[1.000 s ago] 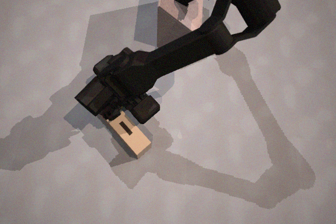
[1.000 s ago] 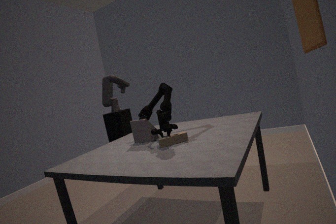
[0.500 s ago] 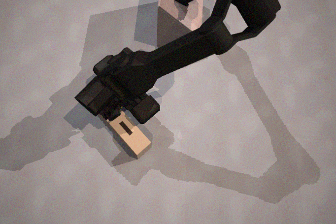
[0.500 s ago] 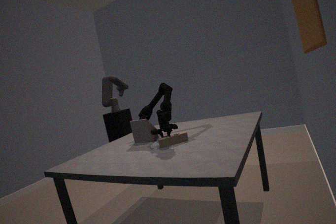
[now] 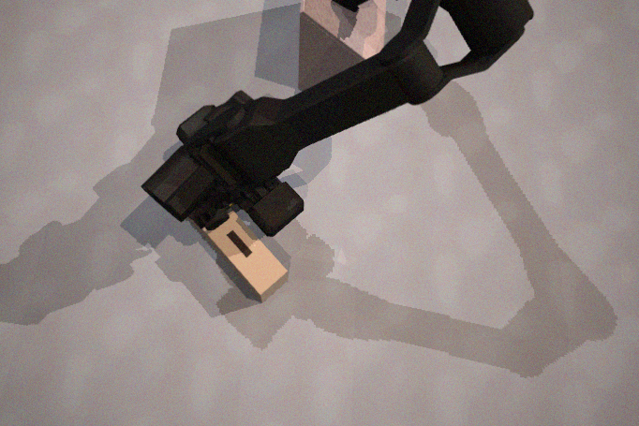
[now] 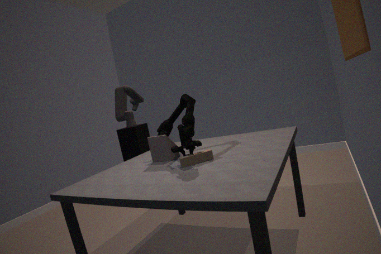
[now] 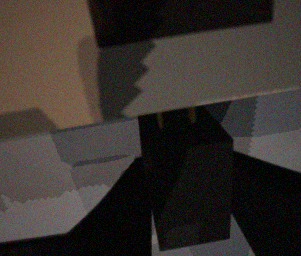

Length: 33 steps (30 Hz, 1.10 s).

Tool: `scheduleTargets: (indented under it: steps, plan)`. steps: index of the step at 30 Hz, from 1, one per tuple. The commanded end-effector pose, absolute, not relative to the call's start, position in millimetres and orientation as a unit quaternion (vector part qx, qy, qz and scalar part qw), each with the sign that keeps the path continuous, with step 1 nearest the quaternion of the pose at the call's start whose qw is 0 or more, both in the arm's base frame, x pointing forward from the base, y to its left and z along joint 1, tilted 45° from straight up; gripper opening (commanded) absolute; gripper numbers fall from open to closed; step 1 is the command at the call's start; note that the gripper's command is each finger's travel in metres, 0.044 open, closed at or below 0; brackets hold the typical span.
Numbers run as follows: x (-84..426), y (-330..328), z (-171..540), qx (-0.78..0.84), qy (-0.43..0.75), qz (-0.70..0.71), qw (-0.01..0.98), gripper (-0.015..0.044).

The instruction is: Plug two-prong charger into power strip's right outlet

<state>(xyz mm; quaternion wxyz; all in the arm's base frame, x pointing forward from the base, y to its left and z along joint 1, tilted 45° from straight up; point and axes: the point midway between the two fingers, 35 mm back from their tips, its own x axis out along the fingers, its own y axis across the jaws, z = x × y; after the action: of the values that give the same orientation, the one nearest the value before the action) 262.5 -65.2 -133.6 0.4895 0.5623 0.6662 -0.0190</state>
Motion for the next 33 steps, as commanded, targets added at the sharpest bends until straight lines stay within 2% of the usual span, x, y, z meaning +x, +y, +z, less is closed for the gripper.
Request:
scheduleTargets:
  steps: [1,33]
  plan:
    - [263.8,-67.1,-133.9,0.560,0.666,-0.019,0.492,0.0000]
    - [267.5,-70.9,-136.7,0.560,0.666,-0.019,0.492,0.0000]
